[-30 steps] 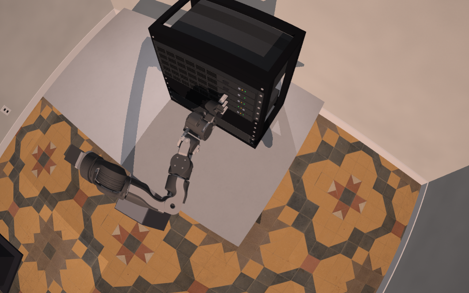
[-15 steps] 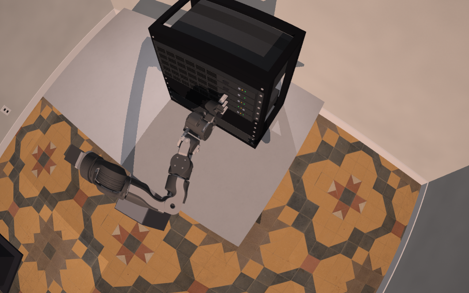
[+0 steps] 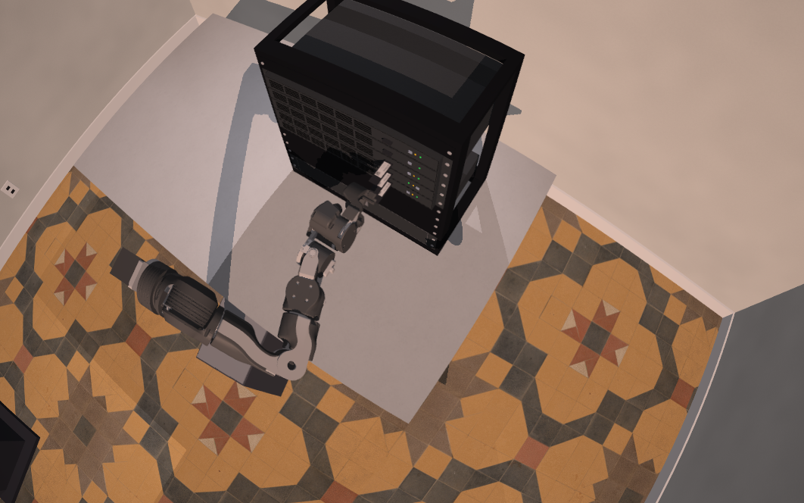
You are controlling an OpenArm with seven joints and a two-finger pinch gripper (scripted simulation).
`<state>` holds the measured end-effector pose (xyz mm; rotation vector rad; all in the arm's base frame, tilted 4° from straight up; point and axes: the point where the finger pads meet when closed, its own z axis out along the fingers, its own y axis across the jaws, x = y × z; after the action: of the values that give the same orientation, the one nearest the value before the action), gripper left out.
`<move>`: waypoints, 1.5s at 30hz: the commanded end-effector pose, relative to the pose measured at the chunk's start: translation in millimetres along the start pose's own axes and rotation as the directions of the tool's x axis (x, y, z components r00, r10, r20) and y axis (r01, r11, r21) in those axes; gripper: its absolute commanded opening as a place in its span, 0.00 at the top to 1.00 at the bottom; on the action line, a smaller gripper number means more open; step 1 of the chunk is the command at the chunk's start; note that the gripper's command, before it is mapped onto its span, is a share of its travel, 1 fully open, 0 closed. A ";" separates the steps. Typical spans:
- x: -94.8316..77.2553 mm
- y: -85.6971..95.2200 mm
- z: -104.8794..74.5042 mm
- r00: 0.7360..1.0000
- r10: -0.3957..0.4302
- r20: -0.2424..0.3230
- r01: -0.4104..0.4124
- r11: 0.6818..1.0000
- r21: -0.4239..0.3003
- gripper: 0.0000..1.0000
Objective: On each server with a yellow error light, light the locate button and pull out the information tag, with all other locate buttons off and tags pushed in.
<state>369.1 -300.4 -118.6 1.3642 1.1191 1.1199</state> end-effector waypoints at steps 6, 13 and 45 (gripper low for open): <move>-2.2 7.2 -17.6 1.000 0.005 0.007 -0.005 1.000 -0.022 0.90; -3.0 6.8 -21.9 1.000 0.005 0.008 -0.005 1.000 -0.021 0.90; -2.8 90.7 -24.1 1.000 0.004 0.004 -0.004 1.000 -0.012 0.90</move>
<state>350.4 -305.6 -27.6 1.3561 1.1051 1.1271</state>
